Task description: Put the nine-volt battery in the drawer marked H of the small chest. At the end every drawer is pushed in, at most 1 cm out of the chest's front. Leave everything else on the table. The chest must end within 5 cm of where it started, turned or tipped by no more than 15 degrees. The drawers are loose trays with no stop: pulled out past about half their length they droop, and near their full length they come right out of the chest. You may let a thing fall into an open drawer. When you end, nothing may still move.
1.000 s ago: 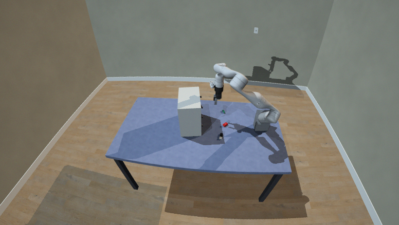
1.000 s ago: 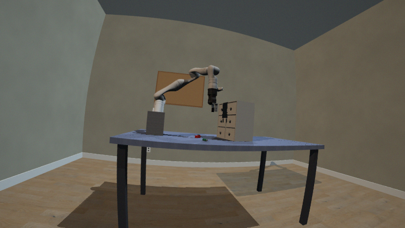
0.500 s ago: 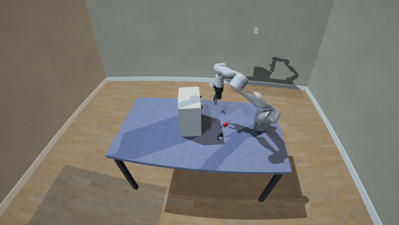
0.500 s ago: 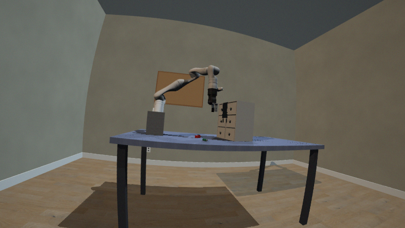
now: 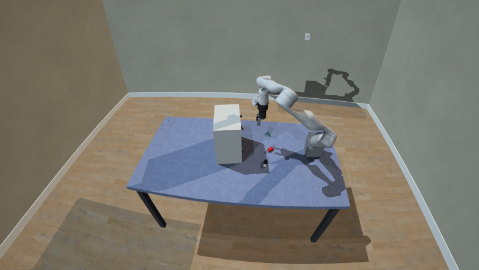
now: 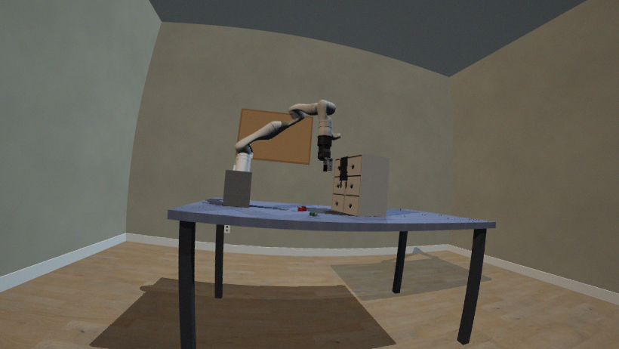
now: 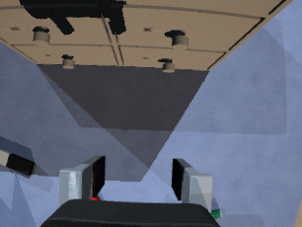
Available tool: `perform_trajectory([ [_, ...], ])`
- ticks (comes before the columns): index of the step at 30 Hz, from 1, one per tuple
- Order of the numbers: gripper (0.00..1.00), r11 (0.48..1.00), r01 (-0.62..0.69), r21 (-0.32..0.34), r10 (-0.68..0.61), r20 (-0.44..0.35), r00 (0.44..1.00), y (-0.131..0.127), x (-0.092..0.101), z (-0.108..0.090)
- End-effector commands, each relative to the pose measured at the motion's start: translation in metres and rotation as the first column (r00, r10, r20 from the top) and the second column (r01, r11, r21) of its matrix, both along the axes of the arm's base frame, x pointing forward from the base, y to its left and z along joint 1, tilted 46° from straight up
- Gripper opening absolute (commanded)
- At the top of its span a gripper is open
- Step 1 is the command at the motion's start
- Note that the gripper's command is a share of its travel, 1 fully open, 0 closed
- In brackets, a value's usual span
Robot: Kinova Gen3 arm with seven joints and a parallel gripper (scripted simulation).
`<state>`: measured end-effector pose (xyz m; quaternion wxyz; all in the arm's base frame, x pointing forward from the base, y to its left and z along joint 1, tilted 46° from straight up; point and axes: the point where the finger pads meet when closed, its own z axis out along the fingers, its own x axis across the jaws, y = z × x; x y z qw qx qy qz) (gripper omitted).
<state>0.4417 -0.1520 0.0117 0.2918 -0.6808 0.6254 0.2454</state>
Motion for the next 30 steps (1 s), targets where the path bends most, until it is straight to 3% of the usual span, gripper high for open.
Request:
perform_trajectory([
  [1, 1.00, 1.000, -0.001, 0.004, 0.001, -0.011, 1.000, 0.001, -0.001, 0.000],
  [22, 1.00, 1.000, -0.001, 0.008, 0.001, -0.017, 1.000, 0.006, -0.004, 0.003],
  [30, 1.00, 1.000, -0.001, 0.008, 0.002, -0.017, 1.000, 0.040, -0.009, 0.037],
])
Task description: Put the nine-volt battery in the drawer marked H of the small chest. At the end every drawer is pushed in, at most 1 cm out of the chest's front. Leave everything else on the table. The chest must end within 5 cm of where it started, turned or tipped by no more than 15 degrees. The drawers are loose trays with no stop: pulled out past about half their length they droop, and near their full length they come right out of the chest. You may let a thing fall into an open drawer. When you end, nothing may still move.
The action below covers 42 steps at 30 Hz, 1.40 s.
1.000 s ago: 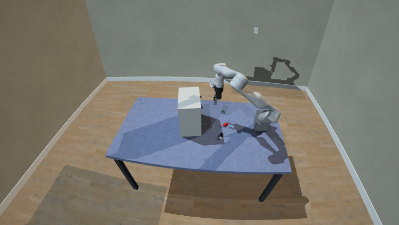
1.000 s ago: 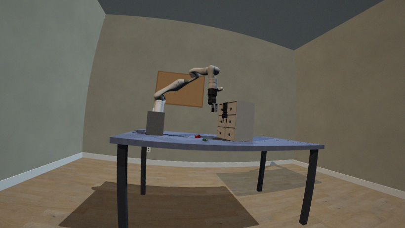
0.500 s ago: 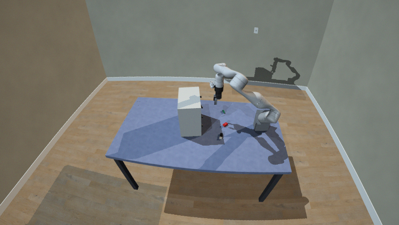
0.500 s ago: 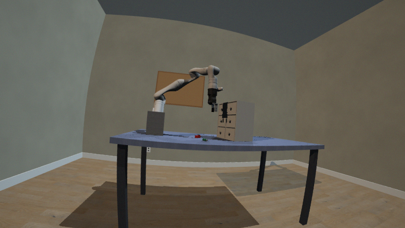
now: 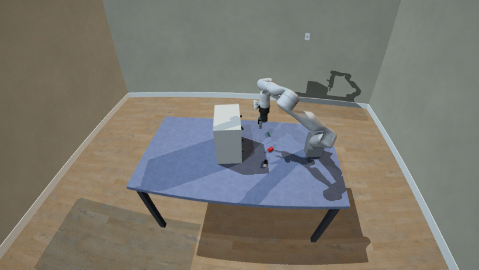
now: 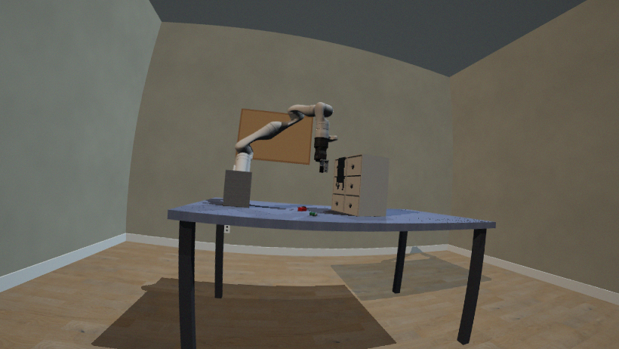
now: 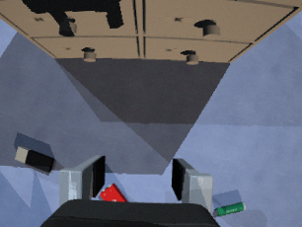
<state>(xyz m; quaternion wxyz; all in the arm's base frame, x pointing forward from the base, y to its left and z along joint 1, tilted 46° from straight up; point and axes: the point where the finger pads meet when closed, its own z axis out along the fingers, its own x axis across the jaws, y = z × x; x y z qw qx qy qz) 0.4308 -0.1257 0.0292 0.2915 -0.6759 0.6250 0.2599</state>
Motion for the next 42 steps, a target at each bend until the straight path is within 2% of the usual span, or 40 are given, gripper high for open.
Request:
perform_trajectory([
  [1, 1.00, 1.000, 0.001, -0.013, -0.001, 0.006, 1.000, 0.020, 0.001, 0.026],
  [7, 1.00, 1.000, 0.001, -0.013, -0.001, 0.006, 1.000, 0.059, -0.004, 0.065],
  [9, 1.00, 1.000, 0.001, -0.013, -0.001, 0.006, 1.000, 0.059, -0.004, 0.065],
  [15, 1.00, 1.000, 0.001, -0.013, -0.001, 0.006, 1.000, 0.080, -0.007, 0.087],
  [42, 1.00, 1.000, 0.009, -0.013, -0.009, 0.016, 1.000, 0.083, -0.006, 0.089],
])
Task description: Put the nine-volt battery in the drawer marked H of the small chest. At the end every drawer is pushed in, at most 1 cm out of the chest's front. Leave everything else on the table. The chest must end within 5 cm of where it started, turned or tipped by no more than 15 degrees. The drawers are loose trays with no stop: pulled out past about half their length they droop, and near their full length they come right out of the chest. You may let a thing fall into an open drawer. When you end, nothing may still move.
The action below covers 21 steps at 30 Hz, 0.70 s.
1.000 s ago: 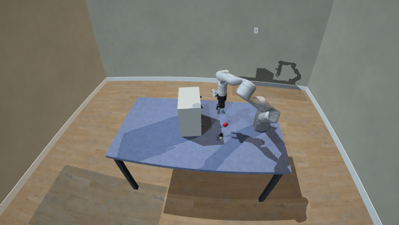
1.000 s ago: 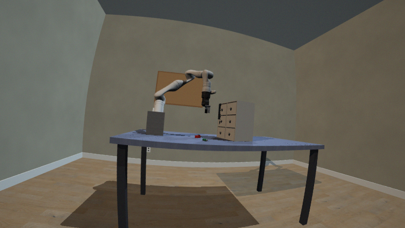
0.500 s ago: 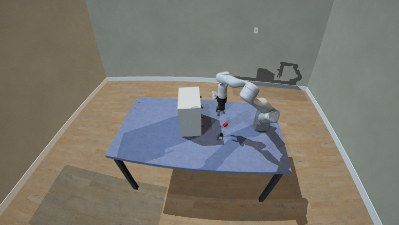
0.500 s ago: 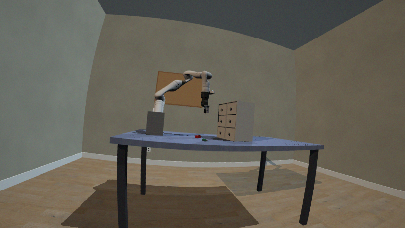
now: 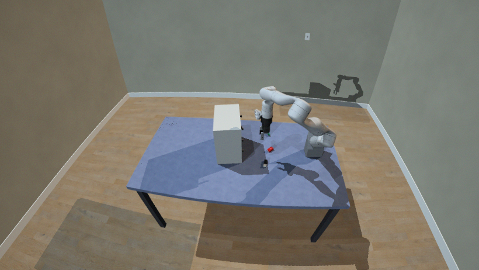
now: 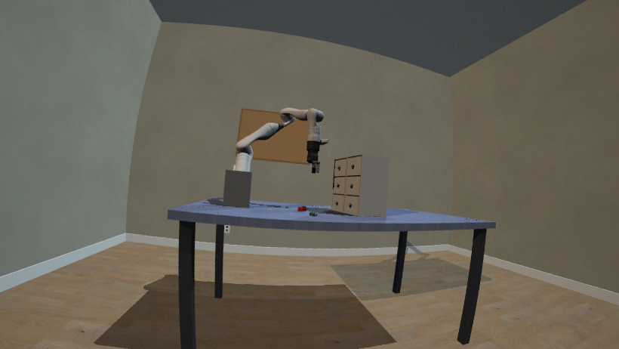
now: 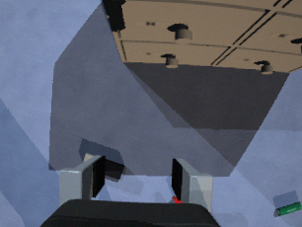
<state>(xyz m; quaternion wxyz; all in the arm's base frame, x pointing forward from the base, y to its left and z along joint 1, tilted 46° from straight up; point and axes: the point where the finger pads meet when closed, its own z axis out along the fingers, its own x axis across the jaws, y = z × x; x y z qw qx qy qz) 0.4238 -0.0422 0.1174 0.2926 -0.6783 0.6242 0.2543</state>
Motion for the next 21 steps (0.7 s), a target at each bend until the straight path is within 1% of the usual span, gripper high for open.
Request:
perform_trajectory([
  [1, 1.00, 1.000, 0.009, -0.006, -0.009, 0.005, 1.000, -0.0008, 0.0015, 0.0005],
  [21, 1.00, 0.999, 0.049, 0.002, -0.049, 0.042, 0.998, 0.0034, 0.0038, -0.0027],
])
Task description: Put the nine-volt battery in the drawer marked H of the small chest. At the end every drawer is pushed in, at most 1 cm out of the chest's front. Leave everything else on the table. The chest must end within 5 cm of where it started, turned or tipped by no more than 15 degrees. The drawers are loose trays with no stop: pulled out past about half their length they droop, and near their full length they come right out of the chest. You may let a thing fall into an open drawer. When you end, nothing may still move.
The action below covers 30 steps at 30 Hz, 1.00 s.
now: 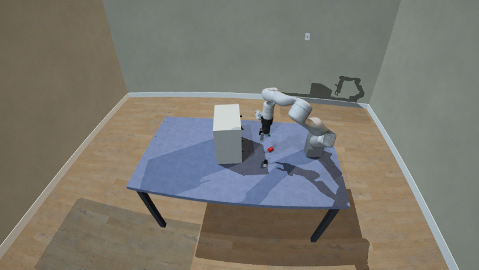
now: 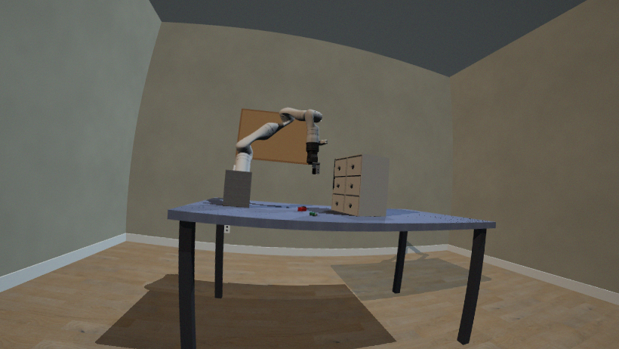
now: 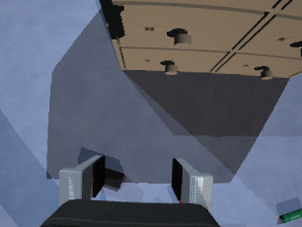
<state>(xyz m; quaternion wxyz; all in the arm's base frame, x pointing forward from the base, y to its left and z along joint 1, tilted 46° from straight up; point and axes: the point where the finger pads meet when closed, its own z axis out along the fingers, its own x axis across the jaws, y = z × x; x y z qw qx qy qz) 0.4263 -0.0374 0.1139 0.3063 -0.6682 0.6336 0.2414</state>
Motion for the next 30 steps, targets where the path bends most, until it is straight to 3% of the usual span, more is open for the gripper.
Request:
perform_trajectory([
  [1, 1.00, 1.000, 0.013, -0.003, -0.013, 0.022, 1.000, -0.001, 0.002, 0.000],
  [30, 1.00, 0.990, 0.140, 0.024, -0.142, 0.147, 0.979, 0.011, 0.012, -0.009],
])
